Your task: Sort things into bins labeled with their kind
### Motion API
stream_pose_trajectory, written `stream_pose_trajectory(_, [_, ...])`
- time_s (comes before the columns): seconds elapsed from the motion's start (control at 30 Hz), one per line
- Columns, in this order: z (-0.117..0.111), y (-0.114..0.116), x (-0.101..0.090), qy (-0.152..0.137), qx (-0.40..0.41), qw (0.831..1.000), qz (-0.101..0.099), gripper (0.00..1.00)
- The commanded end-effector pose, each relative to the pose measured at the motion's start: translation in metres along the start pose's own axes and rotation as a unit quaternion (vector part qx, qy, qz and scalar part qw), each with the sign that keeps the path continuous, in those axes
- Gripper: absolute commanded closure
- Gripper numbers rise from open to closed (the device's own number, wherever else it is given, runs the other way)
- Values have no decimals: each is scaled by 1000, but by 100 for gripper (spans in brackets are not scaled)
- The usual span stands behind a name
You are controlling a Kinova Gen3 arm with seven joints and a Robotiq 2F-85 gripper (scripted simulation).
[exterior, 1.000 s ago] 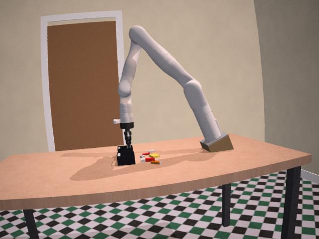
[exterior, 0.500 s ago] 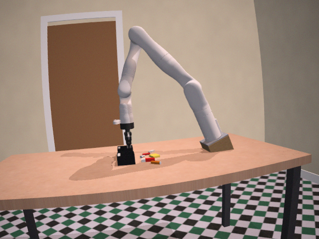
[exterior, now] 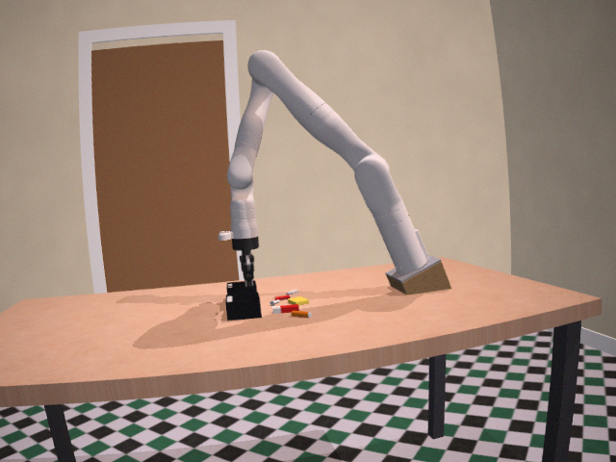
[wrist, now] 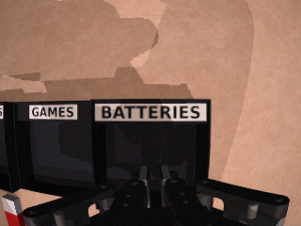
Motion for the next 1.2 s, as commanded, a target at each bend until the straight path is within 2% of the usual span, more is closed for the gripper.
stream_pose_trajectory(0.0, [0,0,0,0,0,1000,1,91])
stream_pose_trajectory(0.6, [0,0,0,0,0,1000,1,91])
stream_pose_trajectory(1.17, [-1,0,-21,0,-1,1000,0,91])
Point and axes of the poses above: the point where the finger pads meet when closed, its own x axis out along the fingers, its own y axis across the jaws, z = x × y, the point moved 10 cm from there along -x, back along the fingers, and after that the axes turned 4 degrees about -x, right-handed, at the moved point
